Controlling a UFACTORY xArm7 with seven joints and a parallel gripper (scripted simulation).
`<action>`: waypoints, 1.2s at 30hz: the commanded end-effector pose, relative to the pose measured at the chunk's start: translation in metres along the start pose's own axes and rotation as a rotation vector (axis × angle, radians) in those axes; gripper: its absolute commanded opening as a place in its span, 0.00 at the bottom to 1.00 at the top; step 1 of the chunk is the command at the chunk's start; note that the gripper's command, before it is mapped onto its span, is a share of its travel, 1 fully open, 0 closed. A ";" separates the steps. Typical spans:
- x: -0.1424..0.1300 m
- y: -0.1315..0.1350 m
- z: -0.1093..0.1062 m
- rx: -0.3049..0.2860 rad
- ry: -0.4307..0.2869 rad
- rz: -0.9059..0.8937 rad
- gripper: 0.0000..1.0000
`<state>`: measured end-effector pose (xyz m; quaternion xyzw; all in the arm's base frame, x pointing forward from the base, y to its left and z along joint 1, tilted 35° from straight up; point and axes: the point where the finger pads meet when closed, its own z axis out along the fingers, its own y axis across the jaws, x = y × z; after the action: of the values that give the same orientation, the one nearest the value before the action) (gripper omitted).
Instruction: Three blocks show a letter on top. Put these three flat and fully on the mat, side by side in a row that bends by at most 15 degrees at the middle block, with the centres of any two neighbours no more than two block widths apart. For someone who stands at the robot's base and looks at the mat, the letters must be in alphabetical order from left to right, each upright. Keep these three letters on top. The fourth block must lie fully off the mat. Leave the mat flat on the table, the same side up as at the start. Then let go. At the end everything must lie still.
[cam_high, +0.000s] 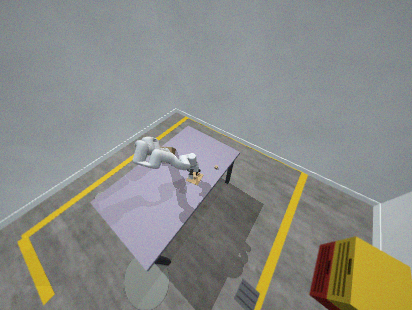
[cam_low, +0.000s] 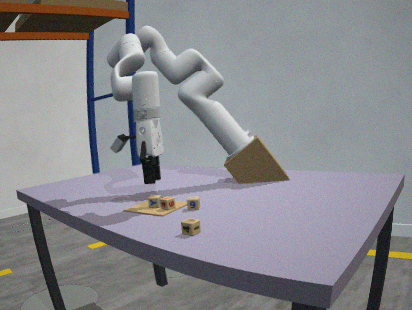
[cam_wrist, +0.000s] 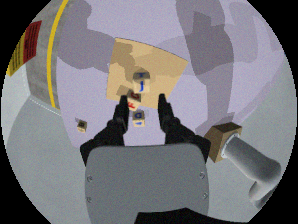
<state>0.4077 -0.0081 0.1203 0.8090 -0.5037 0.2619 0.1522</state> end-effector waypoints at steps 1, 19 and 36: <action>0.000 -0.002 0.003 0.005 0.000 0.000 0.47; 0.000 -0.002 0.026 0.005 0.000 0.000 0.47; 0.000 -0.002 0.033 0.005 0.000 0.000 0.47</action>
<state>0.4175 -0.0253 0.0925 0.8091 -0.5036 0.2623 0.1516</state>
